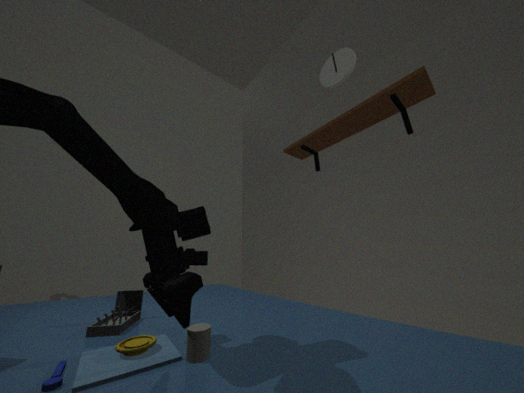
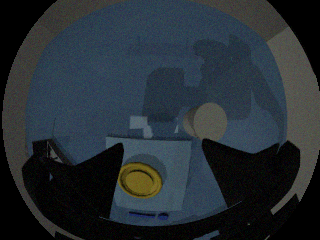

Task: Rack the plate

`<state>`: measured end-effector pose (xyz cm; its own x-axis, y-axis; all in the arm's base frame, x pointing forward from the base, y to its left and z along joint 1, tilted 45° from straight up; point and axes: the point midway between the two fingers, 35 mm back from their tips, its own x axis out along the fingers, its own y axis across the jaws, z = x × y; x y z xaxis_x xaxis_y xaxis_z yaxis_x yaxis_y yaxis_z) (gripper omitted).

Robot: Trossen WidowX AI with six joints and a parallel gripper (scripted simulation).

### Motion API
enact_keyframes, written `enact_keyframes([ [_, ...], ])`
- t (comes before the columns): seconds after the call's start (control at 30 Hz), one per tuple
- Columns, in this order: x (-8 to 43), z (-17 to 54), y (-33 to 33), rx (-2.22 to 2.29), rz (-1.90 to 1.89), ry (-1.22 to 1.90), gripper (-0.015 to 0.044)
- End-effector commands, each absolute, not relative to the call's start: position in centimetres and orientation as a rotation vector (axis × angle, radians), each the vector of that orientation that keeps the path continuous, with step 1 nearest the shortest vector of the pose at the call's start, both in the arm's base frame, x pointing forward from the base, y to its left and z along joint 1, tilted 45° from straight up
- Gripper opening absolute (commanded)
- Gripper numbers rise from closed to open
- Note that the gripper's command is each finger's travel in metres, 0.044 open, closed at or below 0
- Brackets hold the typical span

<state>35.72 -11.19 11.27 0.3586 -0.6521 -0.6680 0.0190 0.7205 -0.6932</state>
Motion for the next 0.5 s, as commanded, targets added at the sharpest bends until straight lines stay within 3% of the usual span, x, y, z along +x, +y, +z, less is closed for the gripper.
enact_keyframes([
  [0.0,34.3,10.0,-9.9,-0.599,-0.521,1.229,0.0400],
  [0.27,30.4,9.4,-7.6,-0.534,-0.677,1.390,0.0400],
  [0.47,30.3,9.3,-7.7,-0.534,-0.681,1.393,0.0400],
])
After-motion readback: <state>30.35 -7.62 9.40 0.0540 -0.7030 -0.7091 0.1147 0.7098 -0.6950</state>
